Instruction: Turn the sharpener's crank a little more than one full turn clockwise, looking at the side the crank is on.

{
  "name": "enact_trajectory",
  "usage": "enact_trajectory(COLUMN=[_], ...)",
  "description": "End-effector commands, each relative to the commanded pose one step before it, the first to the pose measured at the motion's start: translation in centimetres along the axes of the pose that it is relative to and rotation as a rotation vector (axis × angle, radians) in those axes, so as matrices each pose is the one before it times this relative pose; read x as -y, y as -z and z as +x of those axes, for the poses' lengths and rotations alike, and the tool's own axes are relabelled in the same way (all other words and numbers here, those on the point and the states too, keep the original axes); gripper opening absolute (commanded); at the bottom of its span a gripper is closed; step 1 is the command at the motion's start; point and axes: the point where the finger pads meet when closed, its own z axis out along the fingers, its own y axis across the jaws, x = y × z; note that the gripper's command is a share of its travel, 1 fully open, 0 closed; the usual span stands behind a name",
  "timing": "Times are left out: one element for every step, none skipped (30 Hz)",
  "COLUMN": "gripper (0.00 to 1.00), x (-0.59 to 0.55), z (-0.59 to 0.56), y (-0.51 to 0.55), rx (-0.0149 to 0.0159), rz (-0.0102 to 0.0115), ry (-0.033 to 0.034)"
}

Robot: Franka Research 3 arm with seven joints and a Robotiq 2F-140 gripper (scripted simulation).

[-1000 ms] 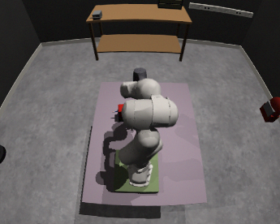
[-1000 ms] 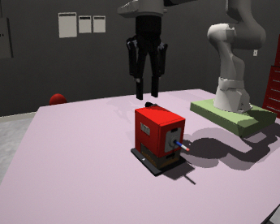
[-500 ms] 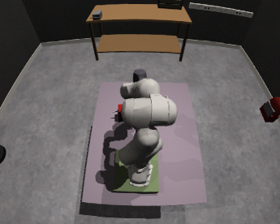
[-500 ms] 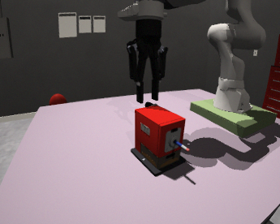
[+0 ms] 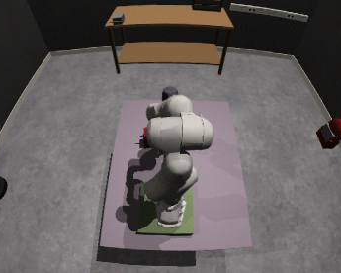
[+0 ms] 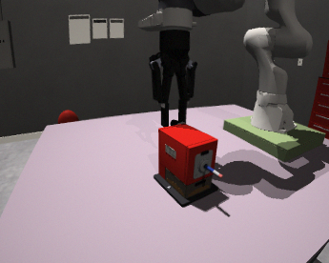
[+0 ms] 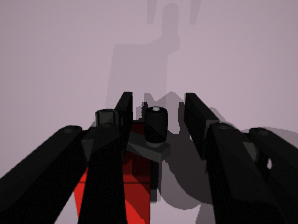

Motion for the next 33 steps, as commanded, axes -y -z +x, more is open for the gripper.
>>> enact_trajectory(gripper=[0.39,0.39,0.39,0.39,0.39,0.39,0.39,0.39,0.39,0.39,0.39,0.39,0.39,0.39,0.39,0.39,0.39,0.39,0.39,0.39,0.39,0.39,0.39,0.39,0.39,0.39,0.39,0.39,0.39,0.39,0.39,0.39,0.39], x=[0.233,0.000,0.000,0.000,0.000,0.000,0.000,0.000,0.000,0.000,0.000,0.000,0.000,0.000,0.000,0.000,0.000,0.000,0.000,0.000,0.000,0.000,0.000,0.000,0.000,0.000,0.000,0.000,0.000,0.000,0.000,0.000,0.000], z=[-0.033,0.001,0.000,-0.001,0.000,0.000,0.001,0.001,-0.001,-0.001,0.000,0.000,0.000,0.000,0.000,0.000,0.000,0.000,0.000,0.000,0.000,0.000,0.000,0.000,0.000,0.000,0.000,0.000,0.000,0.000,0.000,0.000,0.000], y=[-0.363,-0.114,-0.109,-0.102,-0.097,-0.092,-0.086,-0.080,-0.073,-0.066,-0.060,-0.054,-0.047,0.000,0.000,-0.041,-0.035,-0.029,-0.024,-0.018,-0.014,-0.009,-0.006,-0.003,-0.001,0.000,0.000,0.000,0.000,0.000,0.000,0.000,0.000], rx=[0.00223,-0.00002,-0.00001,0.00002,0.00001,0.00000,-0.00001,-0.00002,0.00002,0.00001,0.00001,0.00000,0.00000,0.00000,0.00000,0.00000,-0.00001,-0.00001,-0.00001,-0.00001,0.00000,0.00000,0.00000,0.00000,0.00000,0.00000,0.00000,0.00000,0.00000,0.00000,0.00000,0.00000,0.00000], rz=[0.00730,0.00000,0.00000,-0.00001,0.00000,0.00000,0.00000,0.00001,-0.00001,0.00000,0.00000,0.00000,0.00000,0.00000,0.00000,0.00000,0.00000,0.00000,0.00000,0.00000,0.00000,0.00000,0.00000,0.00000,0.00000,0.00000,0.00000,0.00000,0.00000,0.00000,0.00000,0.00000,0.00000], ry=[0.00704,-0.00001,0.00000,0.00001,0.00000,0.00000,-0.00001,-0.00001,0.00001,0.00001,0.00000,0.00000,0.00000,0.00000,0.00000,0.00000,0.00000,0.00000,0.00000,0.00000,0.00000,0.00000,0.00000,0.00000,0.00000,0.00000,0.00000,0.00000,0.00000,0.00000,0.00000,0.00000,0.00000])
